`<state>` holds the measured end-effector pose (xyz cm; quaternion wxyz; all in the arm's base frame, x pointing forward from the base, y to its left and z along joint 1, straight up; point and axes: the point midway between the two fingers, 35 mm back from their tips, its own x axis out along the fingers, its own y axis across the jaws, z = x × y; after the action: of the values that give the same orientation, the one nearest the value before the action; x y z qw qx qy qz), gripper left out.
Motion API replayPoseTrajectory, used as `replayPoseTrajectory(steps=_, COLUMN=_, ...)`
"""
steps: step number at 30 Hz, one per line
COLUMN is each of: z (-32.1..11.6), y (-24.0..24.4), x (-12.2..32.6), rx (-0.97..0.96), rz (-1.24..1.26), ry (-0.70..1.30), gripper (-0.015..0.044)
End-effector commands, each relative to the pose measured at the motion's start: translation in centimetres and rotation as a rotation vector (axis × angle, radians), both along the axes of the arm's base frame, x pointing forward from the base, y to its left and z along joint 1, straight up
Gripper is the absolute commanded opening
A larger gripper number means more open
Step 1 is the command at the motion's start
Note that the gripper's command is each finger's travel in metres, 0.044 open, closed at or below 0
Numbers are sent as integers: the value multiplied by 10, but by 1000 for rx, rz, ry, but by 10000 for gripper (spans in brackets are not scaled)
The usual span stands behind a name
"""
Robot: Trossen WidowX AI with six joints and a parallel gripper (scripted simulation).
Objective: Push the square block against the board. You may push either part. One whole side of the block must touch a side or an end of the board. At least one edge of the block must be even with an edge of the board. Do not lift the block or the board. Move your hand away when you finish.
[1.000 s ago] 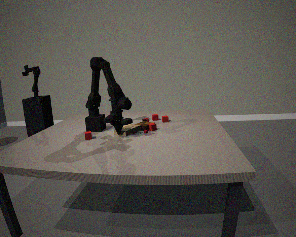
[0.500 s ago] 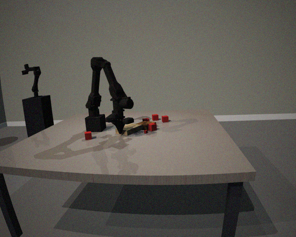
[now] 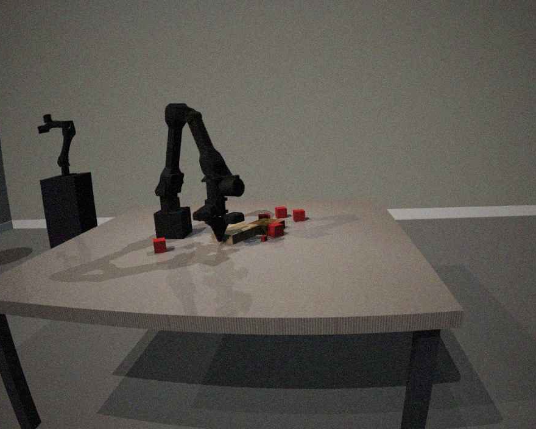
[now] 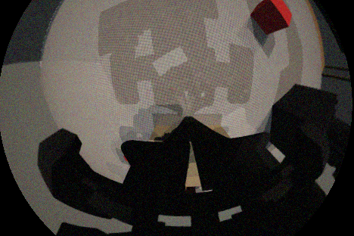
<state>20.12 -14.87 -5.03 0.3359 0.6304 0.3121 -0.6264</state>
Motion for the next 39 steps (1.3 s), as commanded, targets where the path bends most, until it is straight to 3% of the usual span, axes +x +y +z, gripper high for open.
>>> replayPoseTrajectory(steps=1, z=-2, y=1, x=-2, rx=14, rz=6, ry=1, gripper=0)
replayPoseTrajectory(steps=30, z=-1, y=-40, x=-27, rx=9, rz=6, ry=3, gripper=0)
replayPoseTrajectory(steps=36, z=52, y=-35, x=-25, rx=9, rz=5, ry=3, gripper=0)
replayPoseTrajectory(steps=39, z=54, y=-35, x=-25, rx=9, rz=6, ry=2, gripper=0)
